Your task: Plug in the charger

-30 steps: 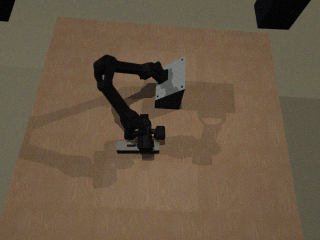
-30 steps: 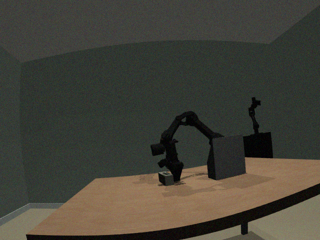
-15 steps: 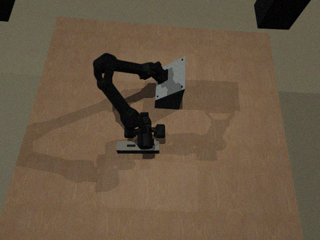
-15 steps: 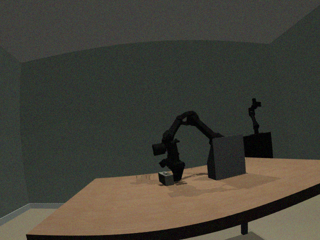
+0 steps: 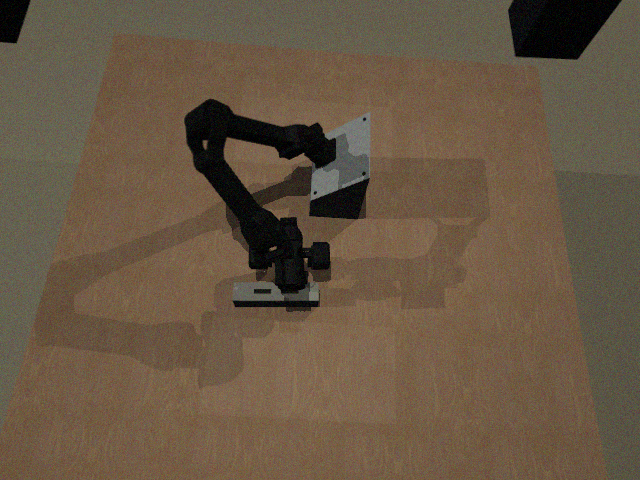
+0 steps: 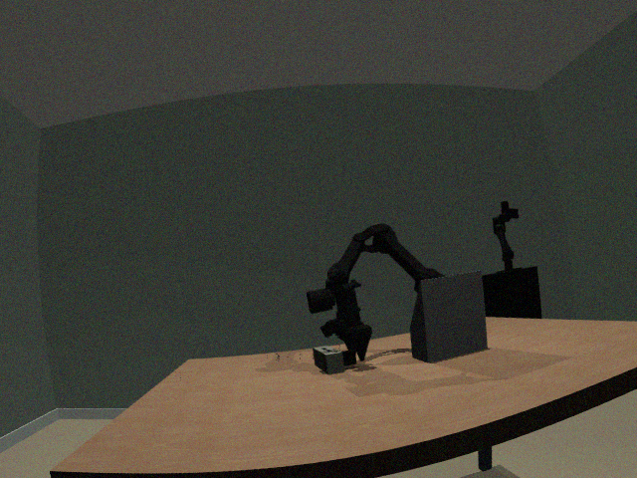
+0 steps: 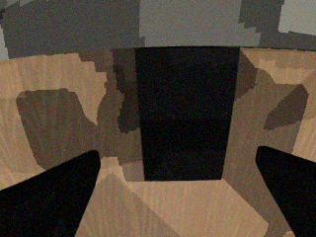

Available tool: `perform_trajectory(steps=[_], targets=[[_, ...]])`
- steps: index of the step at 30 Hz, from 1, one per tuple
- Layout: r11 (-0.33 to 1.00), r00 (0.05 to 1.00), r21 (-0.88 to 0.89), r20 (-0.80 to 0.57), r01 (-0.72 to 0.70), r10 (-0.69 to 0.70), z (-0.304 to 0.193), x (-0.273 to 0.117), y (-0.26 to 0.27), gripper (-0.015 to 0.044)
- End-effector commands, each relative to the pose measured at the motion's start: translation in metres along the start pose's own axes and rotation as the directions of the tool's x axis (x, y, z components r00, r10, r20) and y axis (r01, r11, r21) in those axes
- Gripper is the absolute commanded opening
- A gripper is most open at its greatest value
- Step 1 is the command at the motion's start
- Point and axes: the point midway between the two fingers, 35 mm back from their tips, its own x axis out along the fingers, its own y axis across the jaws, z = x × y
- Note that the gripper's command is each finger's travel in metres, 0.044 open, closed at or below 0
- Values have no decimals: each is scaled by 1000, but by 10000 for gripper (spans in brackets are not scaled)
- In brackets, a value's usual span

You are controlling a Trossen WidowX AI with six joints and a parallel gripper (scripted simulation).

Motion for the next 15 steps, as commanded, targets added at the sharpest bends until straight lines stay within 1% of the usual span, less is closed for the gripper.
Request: perform_trajectory(steps=[1,15], targets=[[1000,1000,-1,3,1,-1,-5,0,-1,440],[1000,1000,-2,2,1,-1,-21,1,0,440]])
